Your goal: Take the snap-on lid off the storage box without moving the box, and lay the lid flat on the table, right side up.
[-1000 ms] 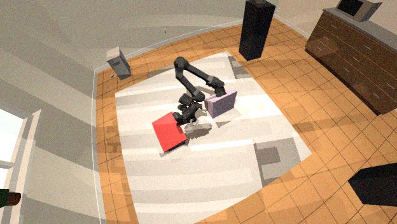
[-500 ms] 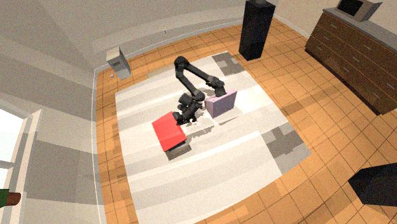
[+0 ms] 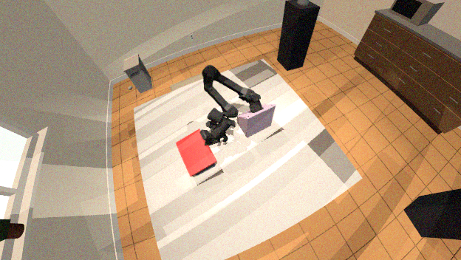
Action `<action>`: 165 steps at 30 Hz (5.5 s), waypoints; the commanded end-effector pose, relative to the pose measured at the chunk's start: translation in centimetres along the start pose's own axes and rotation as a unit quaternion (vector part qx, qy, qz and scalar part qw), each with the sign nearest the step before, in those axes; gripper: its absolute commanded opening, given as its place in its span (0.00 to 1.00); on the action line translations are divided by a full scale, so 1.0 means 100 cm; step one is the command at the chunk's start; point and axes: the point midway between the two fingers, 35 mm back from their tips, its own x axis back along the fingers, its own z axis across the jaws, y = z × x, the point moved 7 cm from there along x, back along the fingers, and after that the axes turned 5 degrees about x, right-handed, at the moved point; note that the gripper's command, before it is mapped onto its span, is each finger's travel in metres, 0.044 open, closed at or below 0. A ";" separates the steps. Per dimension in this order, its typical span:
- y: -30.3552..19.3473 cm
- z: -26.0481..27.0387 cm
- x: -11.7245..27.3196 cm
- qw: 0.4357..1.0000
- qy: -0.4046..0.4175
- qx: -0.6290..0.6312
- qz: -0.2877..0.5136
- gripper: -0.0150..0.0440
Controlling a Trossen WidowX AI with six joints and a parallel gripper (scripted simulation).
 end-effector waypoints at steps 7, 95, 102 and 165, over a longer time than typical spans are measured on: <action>0.000 0.001 -0.001 1.000 0.000 0.001 0.001 0.25; 0.003 0.035 0.013 1.000 -0.002 0.000 0.001 0.25; 0.004 0.044 0.016 1.000 -0.002 -0.001 0.001 0.25; 0.011 0.122 0.051 1.000 -0.001 -0.002 0.001 0.25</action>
